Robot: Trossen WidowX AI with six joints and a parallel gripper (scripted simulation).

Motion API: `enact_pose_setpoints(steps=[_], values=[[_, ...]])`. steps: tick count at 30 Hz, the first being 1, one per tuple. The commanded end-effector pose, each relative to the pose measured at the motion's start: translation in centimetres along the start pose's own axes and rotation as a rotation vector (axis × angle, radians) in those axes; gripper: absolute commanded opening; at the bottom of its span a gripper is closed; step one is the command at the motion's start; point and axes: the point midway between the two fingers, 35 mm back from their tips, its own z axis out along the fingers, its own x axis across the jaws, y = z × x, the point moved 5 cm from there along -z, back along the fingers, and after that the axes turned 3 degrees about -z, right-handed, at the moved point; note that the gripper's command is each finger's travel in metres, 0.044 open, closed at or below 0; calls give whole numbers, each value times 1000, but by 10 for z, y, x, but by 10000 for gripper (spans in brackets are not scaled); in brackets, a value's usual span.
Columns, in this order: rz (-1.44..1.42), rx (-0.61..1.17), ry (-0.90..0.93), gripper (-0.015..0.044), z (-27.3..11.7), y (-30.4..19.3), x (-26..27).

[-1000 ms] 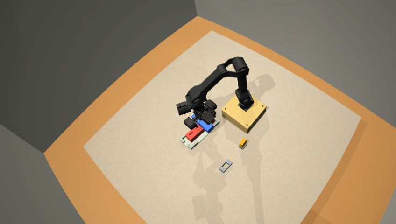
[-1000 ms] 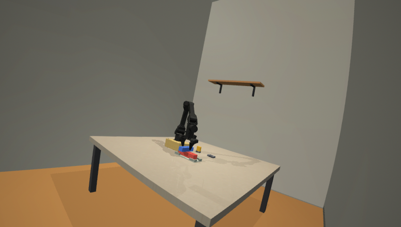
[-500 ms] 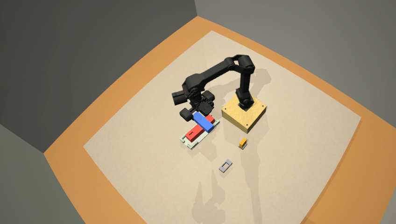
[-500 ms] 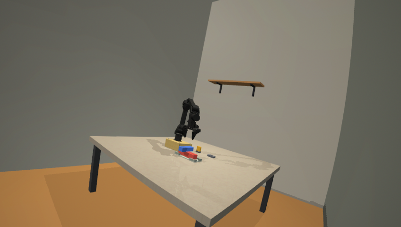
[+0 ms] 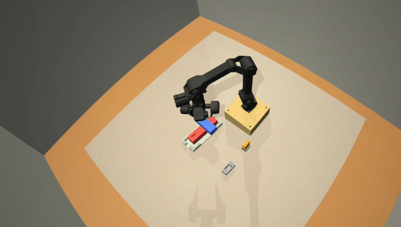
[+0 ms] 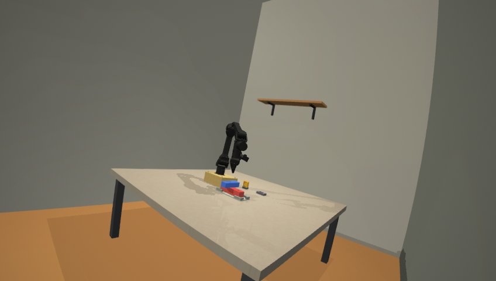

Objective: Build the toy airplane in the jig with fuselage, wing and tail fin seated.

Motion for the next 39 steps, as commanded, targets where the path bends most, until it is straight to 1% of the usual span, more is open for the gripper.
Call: enact_pose_setpoints(steps=[1, 3, 13, 15, 22, 27, 35, 37, 39], values=[[572, 4, -3, 440, -1, 0, 0], [635, 4, -3, 440, -1, 0, 0], [635, 4, -3, 440, -1, 0, 0], [634, 4, -5, 440, -2, 8, 4], [619, -8, -11, 440, -3, 74, 64], [615, -15, -5, 440, -2, 106, 117], [631, -6, 16, 440, 1, 123, 205], [635, -3, 20, 440, 2, 123, 218], [636, -2, 20, 440, 2, 122, 220]])
